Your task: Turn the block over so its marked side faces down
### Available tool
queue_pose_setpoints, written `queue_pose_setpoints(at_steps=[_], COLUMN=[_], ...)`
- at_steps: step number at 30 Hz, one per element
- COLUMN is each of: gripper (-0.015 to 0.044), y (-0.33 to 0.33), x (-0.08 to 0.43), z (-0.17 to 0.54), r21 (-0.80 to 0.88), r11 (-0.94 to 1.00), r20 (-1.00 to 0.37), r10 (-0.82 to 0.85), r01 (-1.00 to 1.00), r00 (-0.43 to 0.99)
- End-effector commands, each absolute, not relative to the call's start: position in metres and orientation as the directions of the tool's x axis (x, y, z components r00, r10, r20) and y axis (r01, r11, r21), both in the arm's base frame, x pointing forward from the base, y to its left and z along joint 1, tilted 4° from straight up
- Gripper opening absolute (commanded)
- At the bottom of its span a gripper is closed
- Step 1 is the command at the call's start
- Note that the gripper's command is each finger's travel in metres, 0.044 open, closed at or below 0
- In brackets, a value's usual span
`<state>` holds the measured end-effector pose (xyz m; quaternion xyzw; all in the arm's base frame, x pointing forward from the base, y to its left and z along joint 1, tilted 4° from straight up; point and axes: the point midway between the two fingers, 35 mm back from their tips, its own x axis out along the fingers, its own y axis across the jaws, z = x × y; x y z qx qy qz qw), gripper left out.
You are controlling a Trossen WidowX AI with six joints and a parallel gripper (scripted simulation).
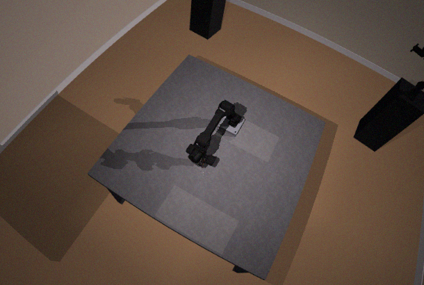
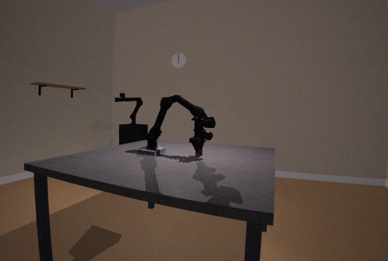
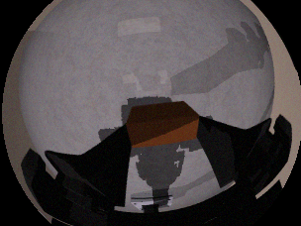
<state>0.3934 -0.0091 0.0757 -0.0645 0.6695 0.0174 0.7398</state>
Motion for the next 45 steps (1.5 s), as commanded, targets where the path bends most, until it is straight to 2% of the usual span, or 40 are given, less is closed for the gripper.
queue_pose_setpoints(at_steps=[1, 18, 36, 45], gripper=[0.0000, 0.0000, 0.0000, 0.0000], y=[-0.009, -0.010, -0.011, -0.011], x=[0.393, 0.396, 0.387, 0.391], z=[0.073, 0.064, 0.062, 0.056], r21=[-0.070, -0.064, -0.072, -0.072], r11=[0.991, 0.992, 0.991, 0.991], r20=[-0.989, -0.928, -0.803, -0.768], r10=[-0.054, -0.018, 0.011, 0.018], r01=[-0.113, -0.110, -0.115, -0.114], r00=[0.140, 0.373, 0.596, 0.640])
